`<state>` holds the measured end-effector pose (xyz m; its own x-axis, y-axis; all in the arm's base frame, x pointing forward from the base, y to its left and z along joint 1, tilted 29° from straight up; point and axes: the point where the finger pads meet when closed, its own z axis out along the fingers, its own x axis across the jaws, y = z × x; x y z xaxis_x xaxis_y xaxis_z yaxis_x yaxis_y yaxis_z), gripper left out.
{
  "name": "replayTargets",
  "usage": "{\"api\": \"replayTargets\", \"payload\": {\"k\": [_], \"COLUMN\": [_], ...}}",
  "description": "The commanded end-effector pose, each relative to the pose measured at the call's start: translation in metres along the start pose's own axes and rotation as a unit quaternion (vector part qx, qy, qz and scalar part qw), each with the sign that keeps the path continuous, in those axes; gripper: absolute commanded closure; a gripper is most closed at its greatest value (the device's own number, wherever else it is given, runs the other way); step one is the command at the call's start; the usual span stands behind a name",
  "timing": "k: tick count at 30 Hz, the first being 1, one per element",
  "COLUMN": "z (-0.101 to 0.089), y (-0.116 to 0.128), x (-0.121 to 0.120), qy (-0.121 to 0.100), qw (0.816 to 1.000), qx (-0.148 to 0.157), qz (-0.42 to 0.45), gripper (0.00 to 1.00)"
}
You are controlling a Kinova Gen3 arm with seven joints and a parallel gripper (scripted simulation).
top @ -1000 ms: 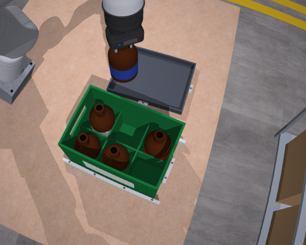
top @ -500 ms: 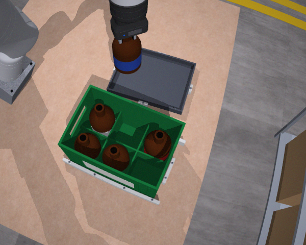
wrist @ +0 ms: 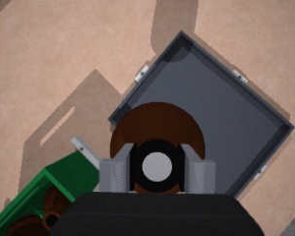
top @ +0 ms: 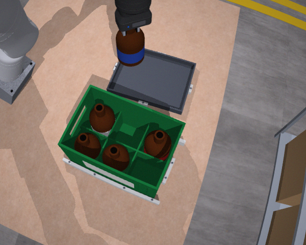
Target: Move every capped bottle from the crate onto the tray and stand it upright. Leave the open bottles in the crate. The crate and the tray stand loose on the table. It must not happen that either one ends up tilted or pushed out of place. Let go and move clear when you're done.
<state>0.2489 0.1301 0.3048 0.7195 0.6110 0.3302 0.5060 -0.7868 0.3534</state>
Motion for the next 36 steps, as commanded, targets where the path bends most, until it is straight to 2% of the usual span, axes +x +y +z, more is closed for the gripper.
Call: {"api": "replayTargets", "payload": {"k": [1, 36], "z": [0.002, 0.002], "y": [-0.005, -0.044], "x": [0.003, 0.034], "qy": [-0.003, -0.003], "qw": [1.0, 1.0], "qx": [-0.003, -0.002], "qz": [-0.004, -0.004], "gripper": [1.0, 1.0]}}
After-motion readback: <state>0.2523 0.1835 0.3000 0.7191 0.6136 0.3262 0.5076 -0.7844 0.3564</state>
